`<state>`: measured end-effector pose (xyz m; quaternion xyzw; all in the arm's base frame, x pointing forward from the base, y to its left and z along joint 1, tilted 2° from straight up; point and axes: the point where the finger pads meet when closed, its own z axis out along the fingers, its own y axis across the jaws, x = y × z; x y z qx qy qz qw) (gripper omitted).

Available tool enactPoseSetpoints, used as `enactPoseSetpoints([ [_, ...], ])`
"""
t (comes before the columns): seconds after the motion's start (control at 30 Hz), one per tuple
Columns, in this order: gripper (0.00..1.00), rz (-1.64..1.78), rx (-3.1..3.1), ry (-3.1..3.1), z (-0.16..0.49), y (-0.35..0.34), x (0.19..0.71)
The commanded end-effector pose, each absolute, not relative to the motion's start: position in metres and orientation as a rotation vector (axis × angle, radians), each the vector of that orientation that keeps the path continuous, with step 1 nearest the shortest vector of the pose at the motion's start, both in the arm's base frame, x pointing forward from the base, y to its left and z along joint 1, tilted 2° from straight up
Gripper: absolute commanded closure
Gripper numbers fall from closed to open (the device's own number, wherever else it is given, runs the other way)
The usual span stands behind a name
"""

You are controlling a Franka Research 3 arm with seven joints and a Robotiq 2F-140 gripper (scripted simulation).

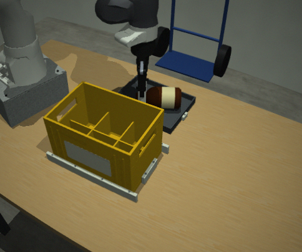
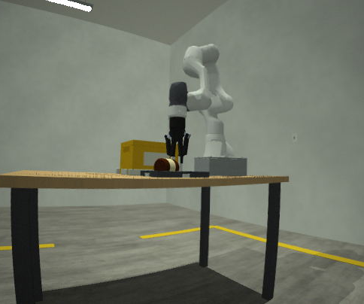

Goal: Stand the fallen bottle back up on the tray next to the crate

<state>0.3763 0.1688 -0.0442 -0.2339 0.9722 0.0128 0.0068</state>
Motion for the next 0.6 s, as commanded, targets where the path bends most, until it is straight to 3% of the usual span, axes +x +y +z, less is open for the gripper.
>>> enactPoseSetpoints([
  [0.0,1.0,0.04,-0.731,3.04,-0.0442,0.1695,0.3767],
  [0.57,1.0,0.04,-0.731,3.04,-0.04,0.1694,0.3767],
])
